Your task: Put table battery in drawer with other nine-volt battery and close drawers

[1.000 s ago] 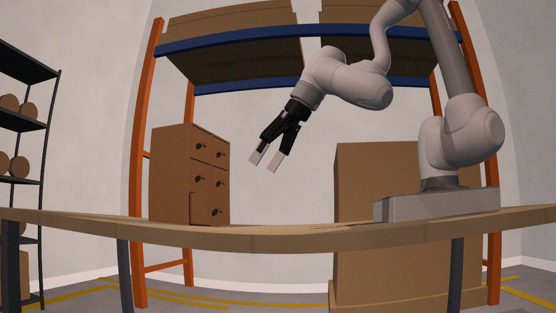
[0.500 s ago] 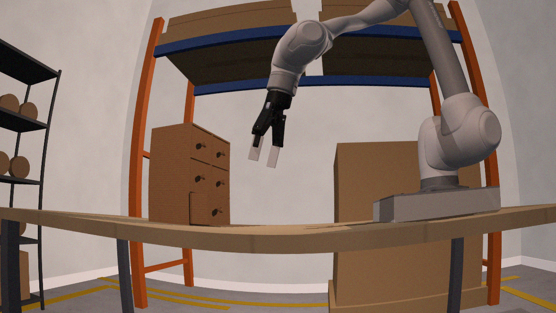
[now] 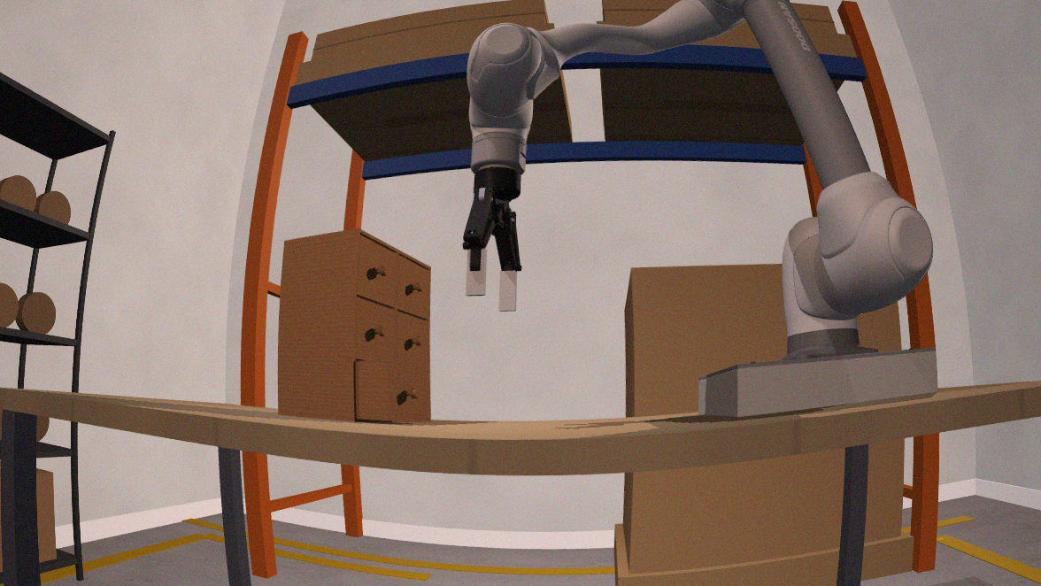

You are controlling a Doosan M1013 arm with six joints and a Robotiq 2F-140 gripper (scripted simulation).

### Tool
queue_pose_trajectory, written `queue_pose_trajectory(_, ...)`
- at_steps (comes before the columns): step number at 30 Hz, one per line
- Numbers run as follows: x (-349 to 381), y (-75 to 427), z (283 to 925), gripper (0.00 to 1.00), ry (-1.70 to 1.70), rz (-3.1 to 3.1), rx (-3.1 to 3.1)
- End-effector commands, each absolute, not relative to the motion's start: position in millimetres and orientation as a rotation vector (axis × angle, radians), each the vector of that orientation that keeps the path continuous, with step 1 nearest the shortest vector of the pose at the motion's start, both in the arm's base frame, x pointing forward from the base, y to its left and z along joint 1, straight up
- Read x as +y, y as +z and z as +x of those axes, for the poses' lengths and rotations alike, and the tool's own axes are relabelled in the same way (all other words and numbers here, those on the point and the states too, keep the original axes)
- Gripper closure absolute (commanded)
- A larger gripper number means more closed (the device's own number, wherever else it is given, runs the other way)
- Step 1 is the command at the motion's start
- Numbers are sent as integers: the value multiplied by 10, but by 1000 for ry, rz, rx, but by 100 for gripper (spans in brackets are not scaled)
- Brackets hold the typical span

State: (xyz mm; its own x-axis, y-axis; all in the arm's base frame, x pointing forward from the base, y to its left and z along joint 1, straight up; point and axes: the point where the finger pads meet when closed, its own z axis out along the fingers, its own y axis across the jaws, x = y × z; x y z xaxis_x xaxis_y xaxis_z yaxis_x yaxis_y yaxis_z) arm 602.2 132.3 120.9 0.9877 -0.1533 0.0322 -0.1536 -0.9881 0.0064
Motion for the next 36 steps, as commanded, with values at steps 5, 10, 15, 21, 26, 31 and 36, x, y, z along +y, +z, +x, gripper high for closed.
queue_pose_trajectory(5, 1335, 1223, 6027, 0, -8, 3133, -237)
queue_pose_trajectory(10, 1335, 1224, 6027, 0, -10, 3133, -237)
queue_pose_trajectory(15, 1335, 1224, 6027, 0, -10, 3133, -237)
queue_pose_trajectory(21, 1335, 1224, 6027, 0, -10, 3133, -237)
queue_pose_trajectory(26, 1259, 1495, 5646, 0, -10, 3133, -237)
queue_pose_trajectory(31, 1185, 1728, 5255, 0, -10, 3133, -237)
queue_pose_trajectory(36, 1145, 1836, 5042, 0, -9, 3133, -237)
